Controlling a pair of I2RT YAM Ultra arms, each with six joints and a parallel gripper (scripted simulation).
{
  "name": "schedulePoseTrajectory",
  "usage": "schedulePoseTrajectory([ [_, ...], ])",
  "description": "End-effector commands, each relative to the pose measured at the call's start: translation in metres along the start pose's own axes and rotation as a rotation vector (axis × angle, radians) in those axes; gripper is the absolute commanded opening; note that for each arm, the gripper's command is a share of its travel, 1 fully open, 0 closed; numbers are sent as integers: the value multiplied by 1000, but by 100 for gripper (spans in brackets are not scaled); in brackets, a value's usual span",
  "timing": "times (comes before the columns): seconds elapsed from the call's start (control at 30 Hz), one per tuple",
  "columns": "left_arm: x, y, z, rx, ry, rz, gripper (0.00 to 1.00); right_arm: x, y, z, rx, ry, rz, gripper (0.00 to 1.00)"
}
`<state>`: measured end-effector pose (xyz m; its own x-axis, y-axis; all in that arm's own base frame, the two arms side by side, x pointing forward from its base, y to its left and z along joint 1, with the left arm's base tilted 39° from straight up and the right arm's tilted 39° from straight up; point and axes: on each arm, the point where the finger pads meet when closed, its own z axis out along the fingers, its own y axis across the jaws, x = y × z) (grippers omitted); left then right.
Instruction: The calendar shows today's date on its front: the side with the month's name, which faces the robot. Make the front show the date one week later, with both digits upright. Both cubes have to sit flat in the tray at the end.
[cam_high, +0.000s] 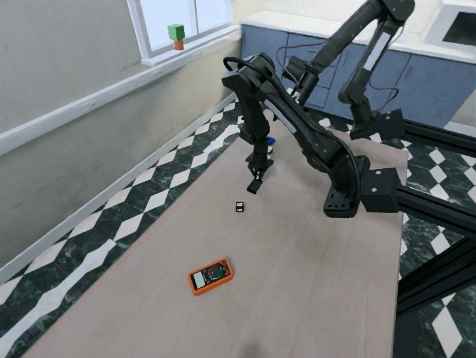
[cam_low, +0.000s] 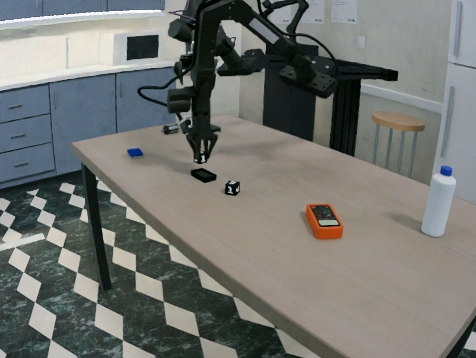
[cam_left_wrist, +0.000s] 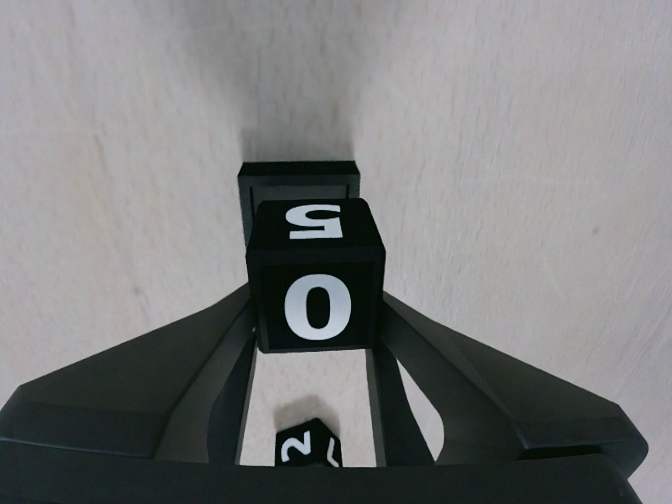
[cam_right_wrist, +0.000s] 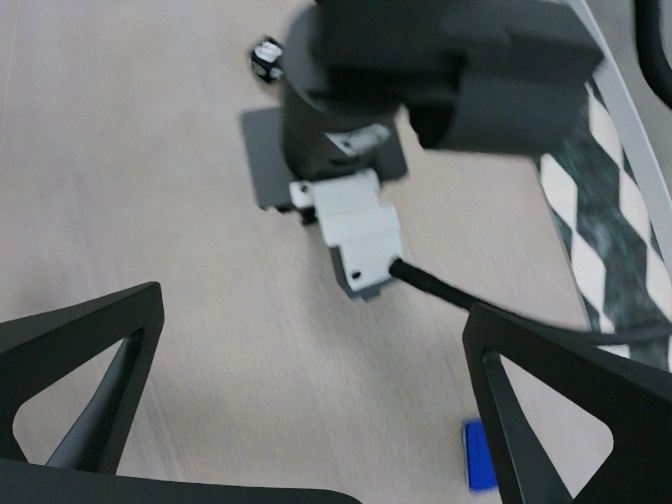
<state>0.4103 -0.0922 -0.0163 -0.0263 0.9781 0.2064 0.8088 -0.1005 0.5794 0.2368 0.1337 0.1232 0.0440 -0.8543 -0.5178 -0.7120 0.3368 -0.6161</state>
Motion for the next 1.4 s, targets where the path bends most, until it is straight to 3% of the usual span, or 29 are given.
schedulePoseTrajectory([
  [0.0,-7,10,4,-26,-23,10,27,-12,4,-5,-179,-106,-107,100],
  [0.5,-13,11,5,-31,-33,26,27,12,-30,-17,-201,-137,-78,100],
  [0.6,-1,11,16,-22,-17,17,27,15,-36,-16,-179,-122,-69,100],
  [1.07,3,13,12,-24,-6,2,27,14,-36,-17,-176,-126,-75,100],
  [1.37,3,7,35,-19,-17,15,27,14,-36,-17,-176,-126,-75,100],
])
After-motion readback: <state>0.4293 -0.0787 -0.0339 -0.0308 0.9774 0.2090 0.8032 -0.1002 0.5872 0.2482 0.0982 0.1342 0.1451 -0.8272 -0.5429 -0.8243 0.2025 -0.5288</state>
